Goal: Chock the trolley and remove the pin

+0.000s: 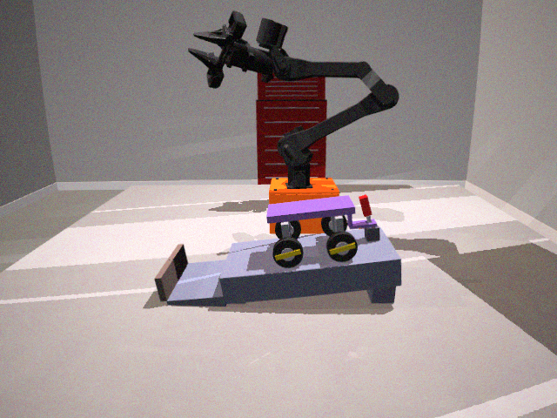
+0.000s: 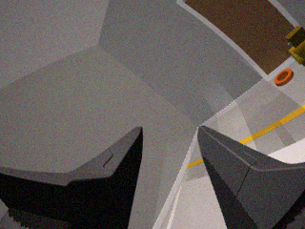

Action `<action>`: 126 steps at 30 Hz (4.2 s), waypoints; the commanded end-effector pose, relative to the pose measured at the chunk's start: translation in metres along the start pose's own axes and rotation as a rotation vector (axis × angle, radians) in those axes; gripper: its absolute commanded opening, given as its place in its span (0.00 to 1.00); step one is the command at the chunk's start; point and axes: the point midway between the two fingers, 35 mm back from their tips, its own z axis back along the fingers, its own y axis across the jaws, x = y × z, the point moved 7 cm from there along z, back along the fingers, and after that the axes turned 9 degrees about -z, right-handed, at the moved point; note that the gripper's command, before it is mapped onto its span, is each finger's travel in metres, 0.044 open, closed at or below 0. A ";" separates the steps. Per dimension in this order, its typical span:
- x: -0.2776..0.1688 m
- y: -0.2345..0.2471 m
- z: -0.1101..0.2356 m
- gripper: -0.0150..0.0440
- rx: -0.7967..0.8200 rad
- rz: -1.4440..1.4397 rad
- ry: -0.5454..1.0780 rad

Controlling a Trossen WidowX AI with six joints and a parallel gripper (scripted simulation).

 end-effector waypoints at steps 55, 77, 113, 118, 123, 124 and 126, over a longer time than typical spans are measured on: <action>-0.266 0.010 -0.003 0.58 -0.806 -0.614 1.137; -0.331 0.022 0.107 0.58 -1.153 -0.236 1.383; -0.353 -0.025 0.236 0.58 -1.262 0.384 1.334; -0.356 -0.032 0.237 0.58 -1.262 0.384 1.334; -0.359 -0.036 0.239 0.58 -1.262 0.384 1.334; -0.360 -0.037 0.239 0.58 -1.262 0.384 1.334; -0.361 -0.040 0.240 0.58 -1.262 0.384 1.334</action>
